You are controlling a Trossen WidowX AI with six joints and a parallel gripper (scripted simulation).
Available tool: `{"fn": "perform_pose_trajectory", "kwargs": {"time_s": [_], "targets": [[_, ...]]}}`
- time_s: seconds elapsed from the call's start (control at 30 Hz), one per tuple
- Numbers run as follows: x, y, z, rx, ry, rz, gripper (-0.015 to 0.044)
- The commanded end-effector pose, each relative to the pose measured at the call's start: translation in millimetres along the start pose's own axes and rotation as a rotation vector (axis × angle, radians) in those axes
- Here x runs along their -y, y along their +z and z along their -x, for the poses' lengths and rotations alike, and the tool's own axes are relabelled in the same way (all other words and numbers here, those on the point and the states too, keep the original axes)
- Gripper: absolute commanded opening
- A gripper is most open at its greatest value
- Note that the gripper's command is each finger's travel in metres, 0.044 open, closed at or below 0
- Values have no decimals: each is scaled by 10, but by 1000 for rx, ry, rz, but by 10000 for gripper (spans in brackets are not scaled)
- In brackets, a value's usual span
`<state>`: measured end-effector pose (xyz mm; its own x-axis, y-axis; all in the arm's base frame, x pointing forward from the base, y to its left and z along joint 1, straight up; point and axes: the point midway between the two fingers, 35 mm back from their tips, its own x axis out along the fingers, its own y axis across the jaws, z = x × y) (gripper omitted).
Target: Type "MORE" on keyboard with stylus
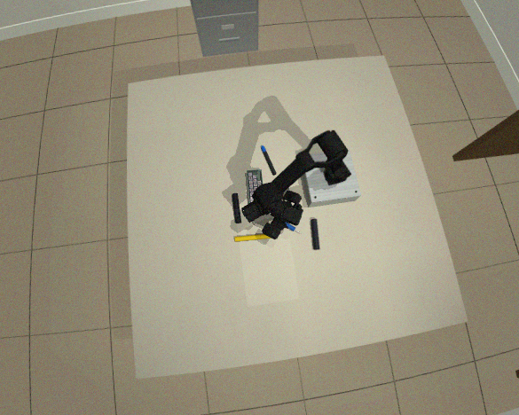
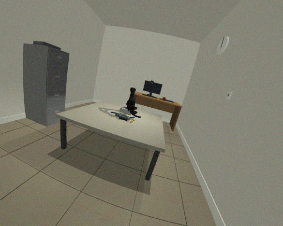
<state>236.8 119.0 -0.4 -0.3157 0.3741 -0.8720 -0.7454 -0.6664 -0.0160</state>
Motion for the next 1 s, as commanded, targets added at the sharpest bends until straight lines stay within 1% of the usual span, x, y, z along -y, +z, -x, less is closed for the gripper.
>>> {"fn": "perform_pose_trajectory", "kwargs": {"time_s": [0.0,0.97], "targets": [[-4,-14,-39,4,-1,3,150],[-4,-118,-231,4,-1,2,150]]}}
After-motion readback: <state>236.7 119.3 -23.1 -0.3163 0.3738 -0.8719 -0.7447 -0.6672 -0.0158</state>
